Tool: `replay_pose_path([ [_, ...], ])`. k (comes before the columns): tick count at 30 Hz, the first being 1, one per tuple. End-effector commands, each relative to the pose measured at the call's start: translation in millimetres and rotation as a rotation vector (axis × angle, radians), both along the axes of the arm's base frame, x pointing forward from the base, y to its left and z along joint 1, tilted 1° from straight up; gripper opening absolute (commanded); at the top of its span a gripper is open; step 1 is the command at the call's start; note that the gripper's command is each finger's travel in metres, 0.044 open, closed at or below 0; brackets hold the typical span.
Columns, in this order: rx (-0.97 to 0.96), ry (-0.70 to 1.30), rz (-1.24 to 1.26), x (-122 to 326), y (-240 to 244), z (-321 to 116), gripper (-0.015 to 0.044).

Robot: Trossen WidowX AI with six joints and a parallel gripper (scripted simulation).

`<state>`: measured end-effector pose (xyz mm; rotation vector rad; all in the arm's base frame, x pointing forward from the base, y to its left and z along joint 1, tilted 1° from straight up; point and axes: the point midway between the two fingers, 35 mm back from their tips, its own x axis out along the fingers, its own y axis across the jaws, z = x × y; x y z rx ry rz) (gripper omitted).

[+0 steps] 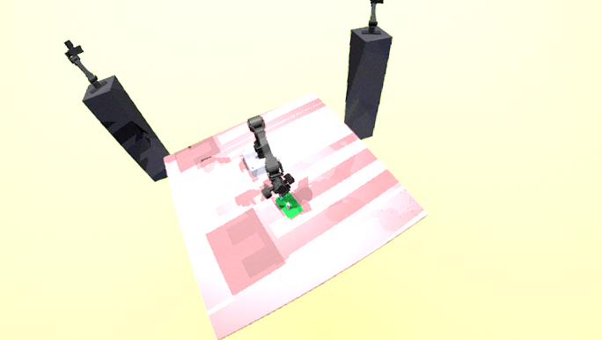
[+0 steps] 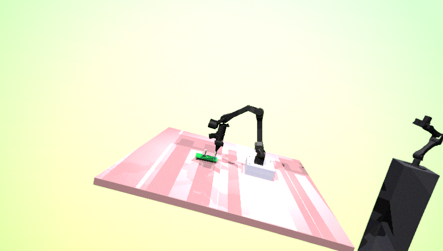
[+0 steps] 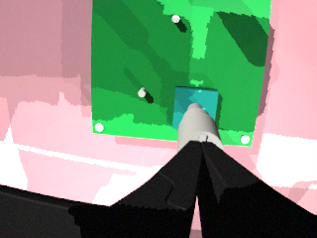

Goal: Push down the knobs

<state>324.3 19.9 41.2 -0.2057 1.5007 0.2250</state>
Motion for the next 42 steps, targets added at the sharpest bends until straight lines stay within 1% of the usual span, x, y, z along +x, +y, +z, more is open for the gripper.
replay_pose_path([
  [1, -0.004, 0.009, 0.002, 2.9, -0.2, -14.3, 0.0000],
  [42, -0.004, 0.009, 0.002, 3.2, -0.1, -22.0, 0.0000],
])
